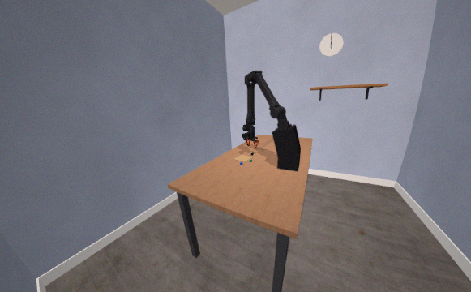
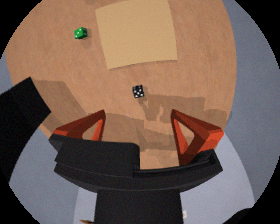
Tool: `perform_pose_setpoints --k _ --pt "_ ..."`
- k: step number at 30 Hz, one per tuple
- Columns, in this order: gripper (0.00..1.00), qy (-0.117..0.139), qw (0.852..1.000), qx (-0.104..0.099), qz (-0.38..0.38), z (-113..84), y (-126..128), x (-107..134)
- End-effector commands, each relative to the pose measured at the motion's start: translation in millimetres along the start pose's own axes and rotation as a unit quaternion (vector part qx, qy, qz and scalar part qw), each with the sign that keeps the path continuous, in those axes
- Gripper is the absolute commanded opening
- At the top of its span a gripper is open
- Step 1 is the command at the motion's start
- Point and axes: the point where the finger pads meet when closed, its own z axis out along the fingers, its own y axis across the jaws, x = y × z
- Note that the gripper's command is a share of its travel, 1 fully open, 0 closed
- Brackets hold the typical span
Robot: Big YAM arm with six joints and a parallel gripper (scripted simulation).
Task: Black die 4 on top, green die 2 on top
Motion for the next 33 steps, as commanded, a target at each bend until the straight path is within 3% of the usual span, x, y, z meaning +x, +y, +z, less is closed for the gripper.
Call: perform_pose_setpoints --k 1,10,11,33 --pt "1.00 -0.004 0.996 0.011 -0.083 3.7 -10.5 -3.7" --pt "1.00 -0.001 0.990 0.023 -0.136 -0.4 -18.3 -3.3" --pt "0.33 -0.002 0.991 0.018 -0.135 0.1 -13.3 -3.3" --pt "0.33 -0.002 0.991 0.017 -0.134 0.2 -12.3 -3.1"
